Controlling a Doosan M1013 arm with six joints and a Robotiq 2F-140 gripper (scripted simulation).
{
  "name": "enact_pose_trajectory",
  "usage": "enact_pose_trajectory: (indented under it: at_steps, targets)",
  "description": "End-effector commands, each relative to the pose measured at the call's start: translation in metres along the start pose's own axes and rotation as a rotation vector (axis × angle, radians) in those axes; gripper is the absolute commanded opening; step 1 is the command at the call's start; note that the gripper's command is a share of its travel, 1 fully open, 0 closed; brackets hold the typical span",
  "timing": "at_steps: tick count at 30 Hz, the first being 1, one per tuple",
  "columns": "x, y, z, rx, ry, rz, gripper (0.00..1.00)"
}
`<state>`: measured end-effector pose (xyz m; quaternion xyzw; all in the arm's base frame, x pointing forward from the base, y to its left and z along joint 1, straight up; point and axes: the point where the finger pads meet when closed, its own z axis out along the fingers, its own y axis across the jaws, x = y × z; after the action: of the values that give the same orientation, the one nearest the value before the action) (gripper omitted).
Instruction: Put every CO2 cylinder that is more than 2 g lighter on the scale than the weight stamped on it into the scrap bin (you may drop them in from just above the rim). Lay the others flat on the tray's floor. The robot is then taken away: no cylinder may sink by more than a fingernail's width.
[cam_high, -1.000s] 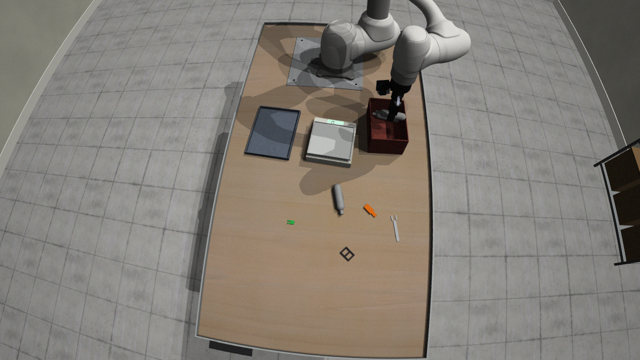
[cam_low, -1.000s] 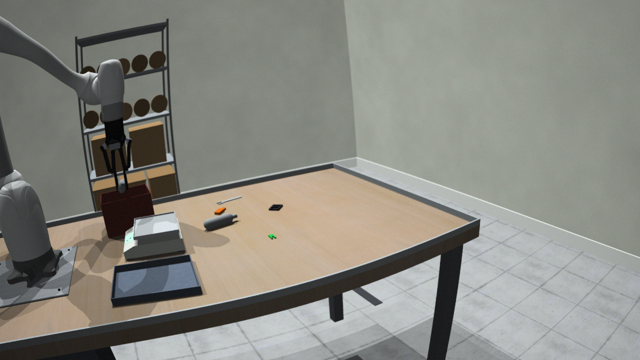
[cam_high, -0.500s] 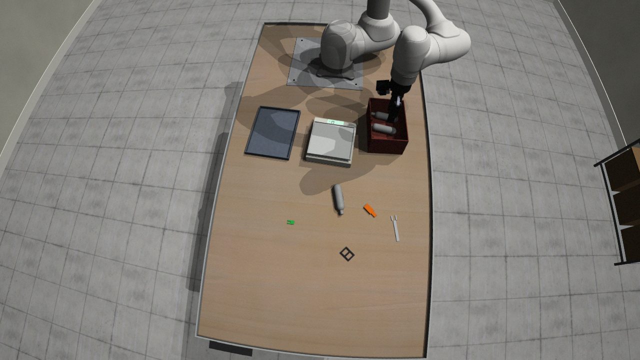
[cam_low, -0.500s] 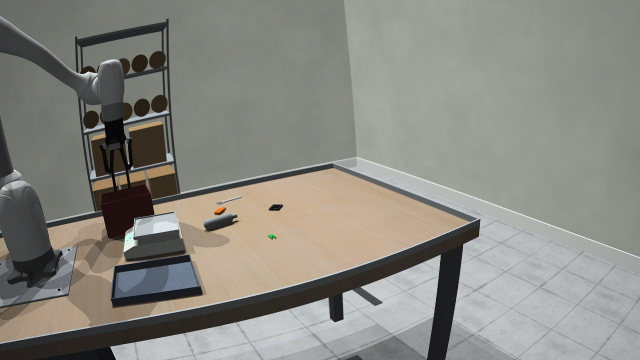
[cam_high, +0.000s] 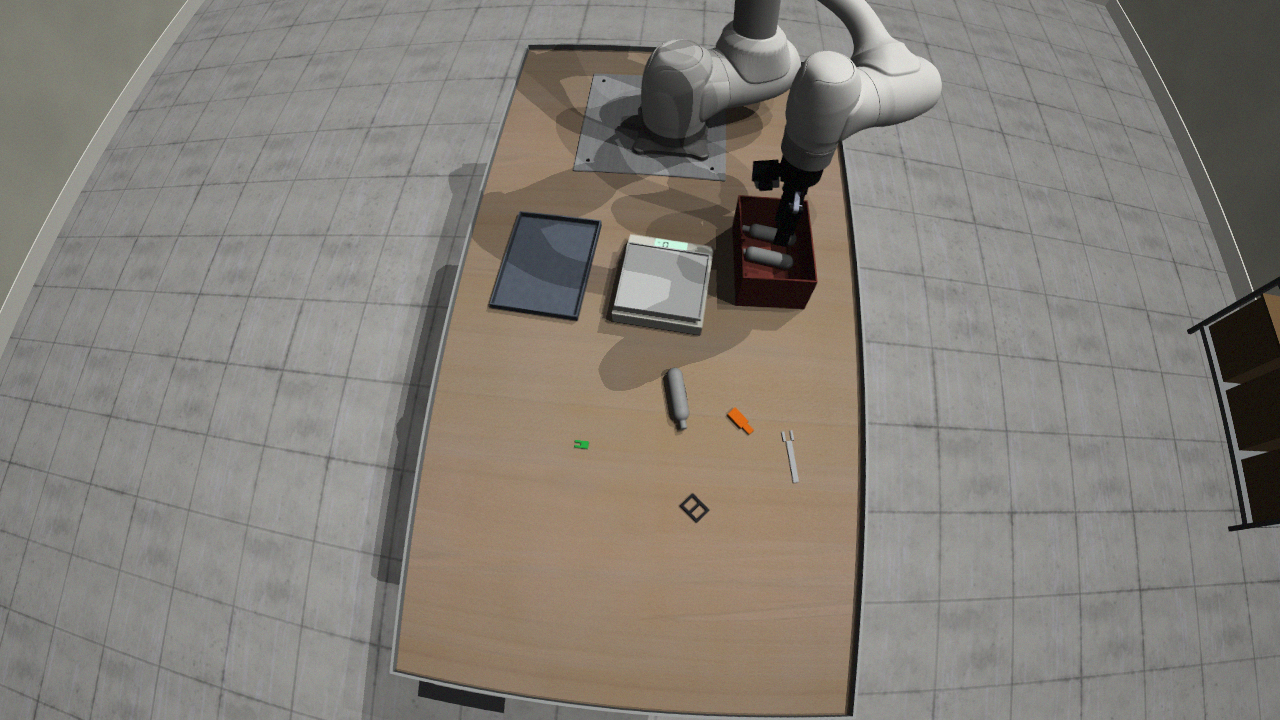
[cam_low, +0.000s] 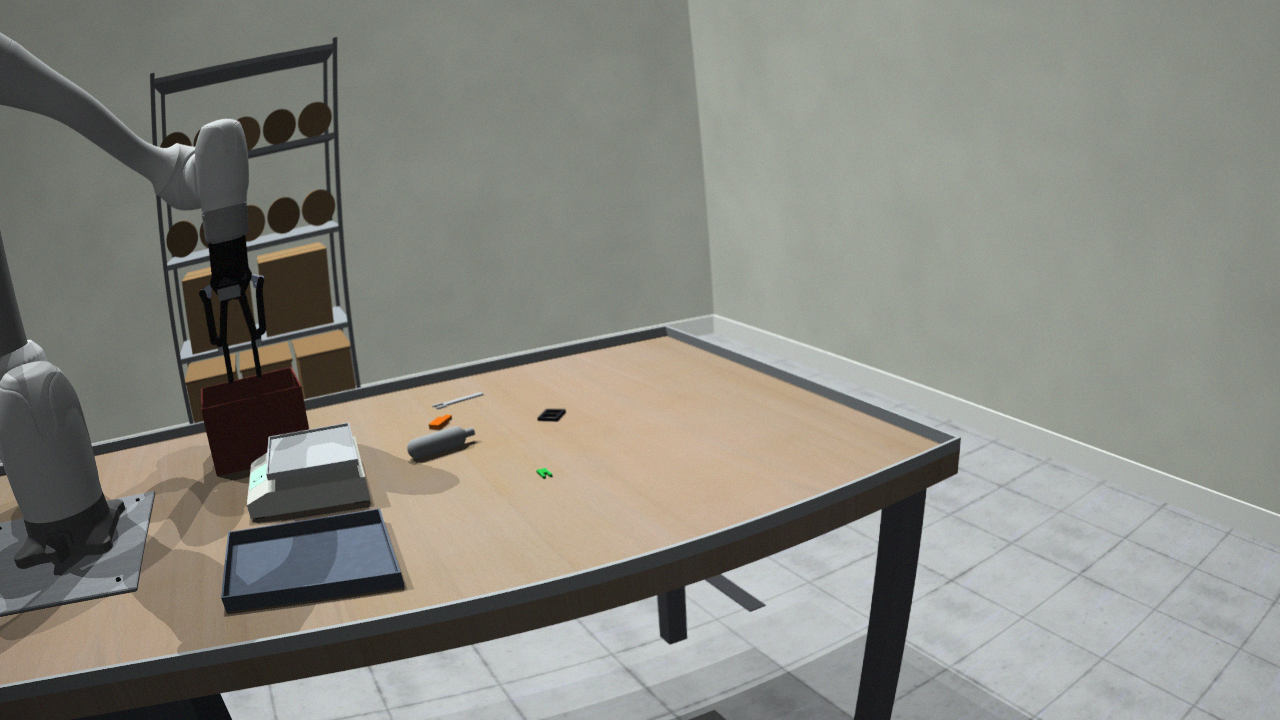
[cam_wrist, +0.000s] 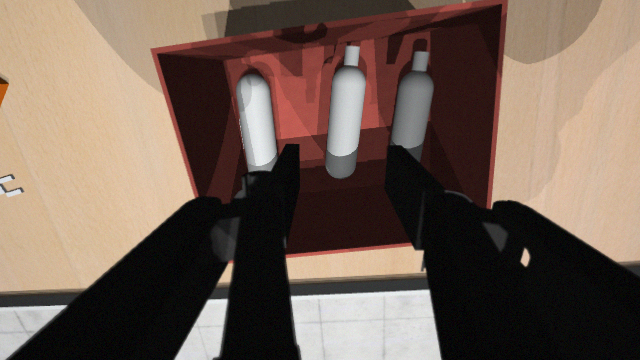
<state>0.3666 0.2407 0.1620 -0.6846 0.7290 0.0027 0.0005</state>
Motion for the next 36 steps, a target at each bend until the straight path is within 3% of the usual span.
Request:
enact_pose_trajectory:
  at_steps: [1, 16, 29, 36]
  targets:
    - [0.000, 0.000, 0.000, 0.001, -0.001, 0.000, 0.41]
    - [0.000, 0.000, -0.005, 0.001, -0.001, 0.000, 0.41]
    - [0.000, 0.000, -0.034, 0.001, -0.001, 0.000, 0.41]
    - [0.000, 0.000, -0.040, 0.001, -0.001, 0.000, 0.41]
